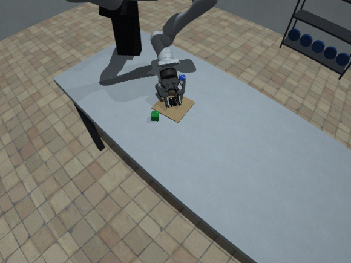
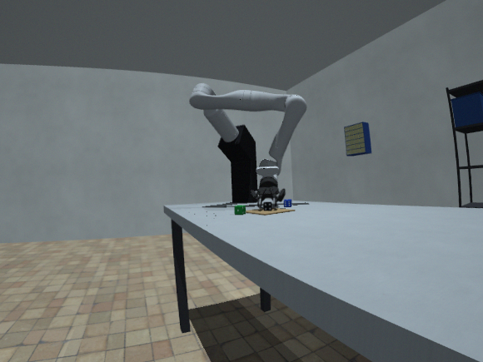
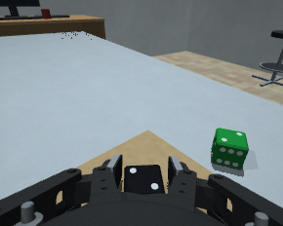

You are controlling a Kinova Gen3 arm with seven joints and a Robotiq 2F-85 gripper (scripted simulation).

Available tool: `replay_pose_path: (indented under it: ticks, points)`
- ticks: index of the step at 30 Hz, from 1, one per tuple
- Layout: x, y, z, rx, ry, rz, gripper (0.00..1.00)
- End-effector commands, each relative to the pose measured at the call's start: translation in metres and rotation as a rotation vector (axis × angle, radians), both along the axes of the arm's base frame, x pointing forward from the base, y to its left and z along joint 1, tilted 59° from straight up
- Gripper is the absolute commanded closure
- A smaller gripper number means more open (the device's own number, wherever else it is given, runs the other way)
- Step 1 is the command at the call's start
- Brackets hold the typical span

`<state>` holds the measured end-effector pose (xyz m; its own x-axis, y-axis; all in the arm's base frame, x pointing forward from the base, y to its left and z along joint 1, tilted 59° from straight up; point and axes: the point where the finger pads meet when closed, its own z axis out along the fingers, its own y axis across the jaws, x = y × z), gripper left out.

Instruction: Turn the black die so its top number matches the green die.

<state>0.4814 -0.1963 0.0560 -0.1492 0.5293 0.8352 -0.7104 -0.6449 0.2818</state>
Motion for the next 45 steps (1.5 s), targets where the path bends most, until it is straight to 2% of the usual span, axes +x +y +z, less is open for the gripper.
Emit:
replay_pose_path:
  ticks: [1,21,28,37,45]
  points:
    - [0.000,0.001,0.000,0.000,-0.001,0.001,0.54]
    - [-0.001,0.002,-0.001,0.000,-0.001,0.001,0.54]
    - [-0.009,0.008,-0.006,0.000,-0.001,0.001,0.54]
    - [-0.031,0.025,-0.021,0.000,-0.001,0.001,0.54]
    - [-0.034,0.028,-0.023,0.000,-0.001,0.001,0.54]
